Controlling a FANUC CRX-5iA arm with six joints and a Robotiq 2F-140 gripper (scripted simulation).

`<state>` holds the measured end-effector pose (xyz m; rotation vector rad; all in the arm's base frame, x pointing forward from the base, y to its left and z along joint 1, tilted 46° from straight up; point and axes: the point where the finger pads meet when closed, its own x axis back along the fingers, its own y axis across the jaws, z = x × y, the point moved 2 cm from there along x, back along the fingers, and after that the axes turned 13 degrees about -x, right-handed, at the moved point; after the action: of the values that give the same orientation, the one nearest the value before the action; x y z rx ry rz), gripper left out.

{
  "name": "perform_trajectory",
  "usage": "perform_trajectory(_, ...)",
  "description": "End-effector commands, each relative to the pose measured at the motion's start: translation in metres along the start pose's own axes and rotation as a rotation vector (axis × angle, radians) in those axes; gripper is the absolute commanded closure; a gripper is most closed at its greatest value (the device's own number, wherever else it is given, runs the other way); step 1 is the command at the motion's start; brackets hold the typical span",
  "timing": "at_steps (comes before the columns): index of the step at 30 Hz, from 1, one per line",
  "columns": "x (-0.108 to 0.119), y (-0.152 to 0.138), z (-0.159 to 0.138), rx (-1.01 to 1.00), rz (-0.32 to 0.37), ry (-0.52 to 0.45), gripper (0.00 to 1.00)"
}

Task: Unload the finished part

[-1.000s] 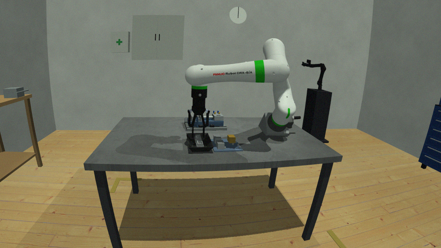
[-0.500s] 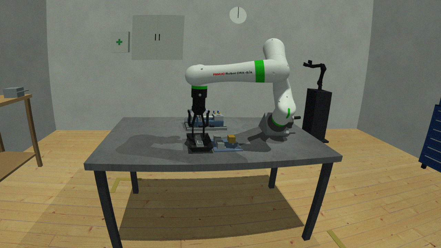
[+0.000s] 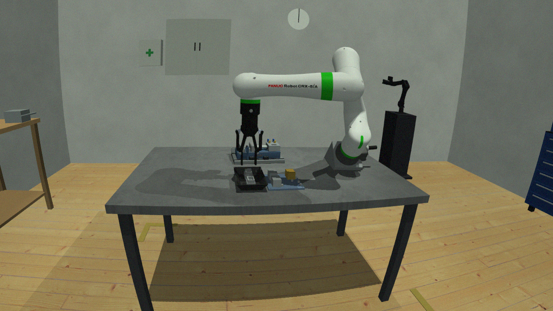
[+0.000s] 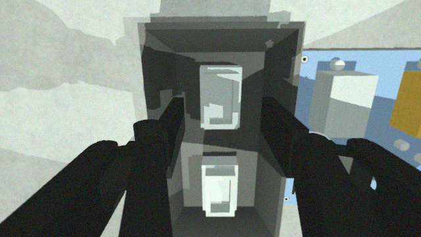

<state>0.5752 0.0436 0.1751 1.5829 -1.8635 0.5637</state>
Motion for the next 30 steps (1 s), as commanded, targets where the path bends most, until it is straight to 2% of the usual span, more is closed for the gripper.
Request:
perform_trajectory(1,0.018,0.0,0.0,0.0,0.001,0.0,0.54)
perform_trajectory(2,0.018,0.0,0.0,0.0,0.001,0.0,0.54)
perform_trajectory(10,0.066,0.0,0.0,0.0,0.001,0.0,0.54)
perform_trajectory(16,0.092,0.0,0.0,0.0,0.001,0.0,0.54)
perform_trajectory(30,0.106,0.0,0.0,0.0,0.001,0.0,0.54)
